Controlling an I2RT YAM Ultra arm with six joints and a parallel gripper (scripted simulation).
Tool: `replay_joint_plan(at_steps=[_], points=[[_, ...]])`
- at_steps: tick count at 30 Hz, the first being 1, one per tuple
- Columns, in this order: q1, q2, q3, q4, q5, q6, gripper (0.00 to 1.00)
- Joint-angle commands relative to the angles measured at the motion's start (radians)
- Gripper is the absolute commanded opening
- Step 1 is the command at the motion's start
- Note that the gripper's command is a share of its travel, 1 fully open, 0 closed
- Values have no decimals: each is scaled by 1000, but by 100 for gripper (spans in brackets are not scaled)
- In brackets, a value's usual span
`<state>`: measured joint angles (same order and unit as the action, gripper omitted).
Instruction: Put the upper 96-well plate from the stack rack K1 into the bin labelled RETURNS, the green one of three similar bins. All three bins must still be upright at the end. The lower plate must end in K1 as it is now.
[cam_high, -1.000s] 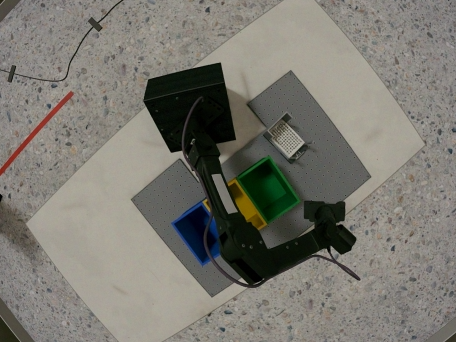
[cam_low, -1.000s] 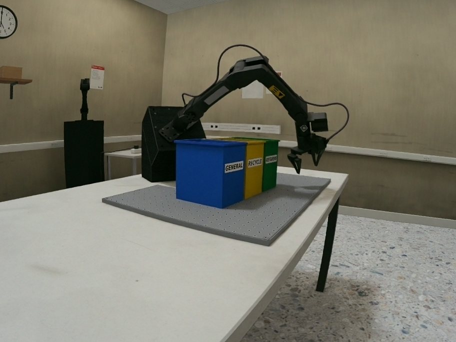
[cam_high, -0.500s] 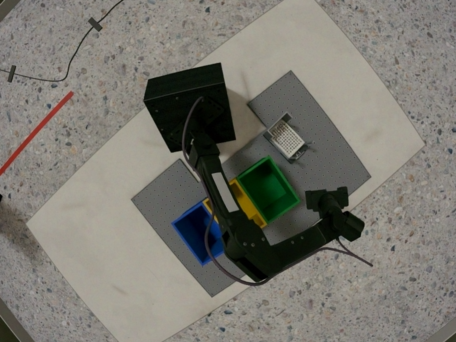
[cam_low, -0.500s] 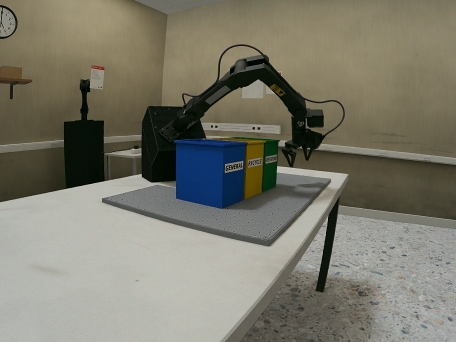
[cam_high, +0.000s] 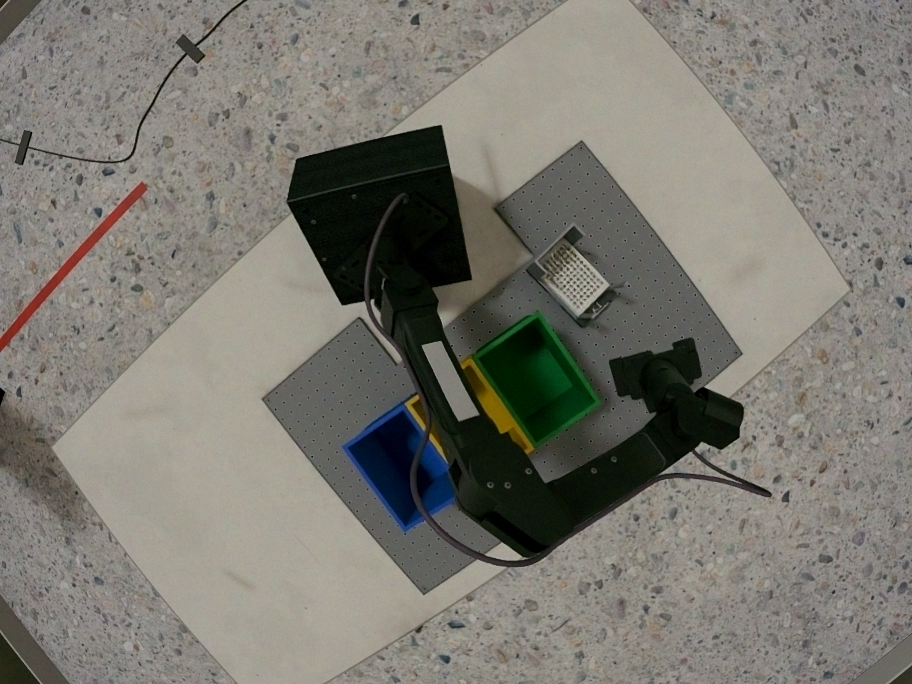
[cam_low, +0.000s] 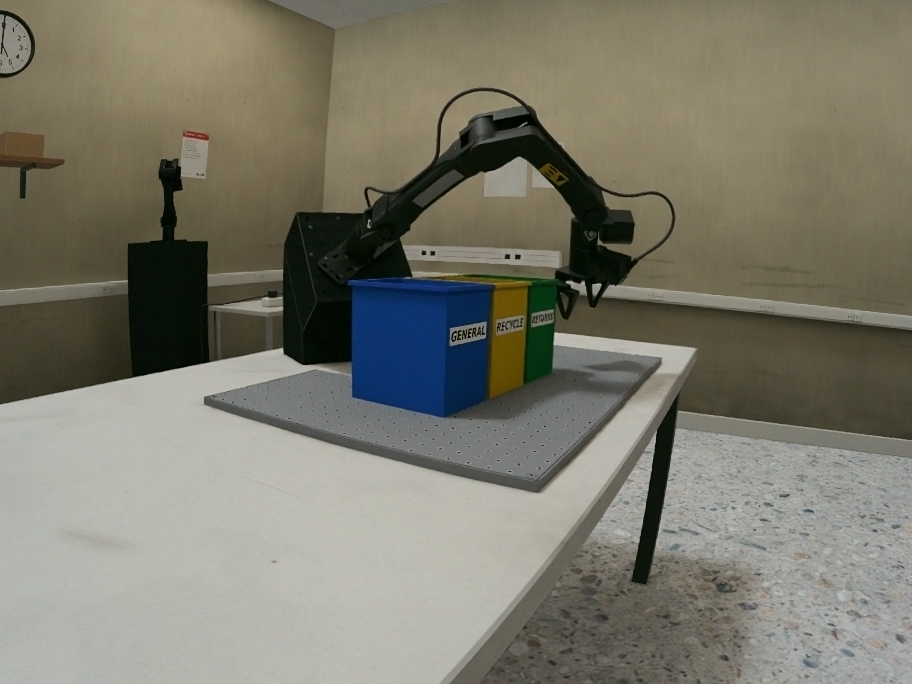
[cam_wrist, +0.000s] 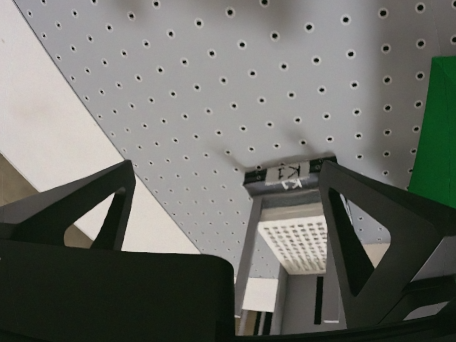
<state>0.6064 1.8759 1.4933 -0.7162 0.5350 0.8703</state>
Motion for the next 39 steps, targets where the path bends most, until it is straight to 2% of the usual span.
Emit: replay_joint_plan(at_steps=[1,3,4,6,8,9,10,11,13,15,16,18,19,21,23,24,25,26,27,32,33,34,35,36,38,39], points=[[62,4,33,-65,31,4,100],[82,11,34,-98,41,1,100],[90,-14,-9,-100,45,12,100],[110,-33,-43,-95,52,35,100],[127,-30,-42,-119,68,34,100],[143,-8,-3,-138,83,32,100],[157,0,-5,-155,95,33,100],[165,-31,-53,-162,98,46,100],[181,-41,-72,-166,103,66,100],[181,-41,-72,-166,103,66,100],[199,-41,-35,-188,118,69,100],[228,-37,-38,-224,146,66,100],[236,-41,-87,-232,150,78,100],[249,-49,-99,-239,153,95,100],[250,-49,-60,-256,170,123,100],[256,-68,-122,-233,153,114,100],[264,-88,-141,-190,133,110,100],[277,-86,-138,-222,140,123,100],[291,-87,-94,-233,140,140,100],[314,-81,-81,-256,145,168,100],[333,-27,-70,-287,166,184,100],[347,-17,-69,-306,178,197,100],[357,-19,-82,-306,179,211,100],[364,-21,-134,-308,182,222,100],[377,-31,-150,-307,183,242,100],[396,-10,-139,-330,202,256,100]])
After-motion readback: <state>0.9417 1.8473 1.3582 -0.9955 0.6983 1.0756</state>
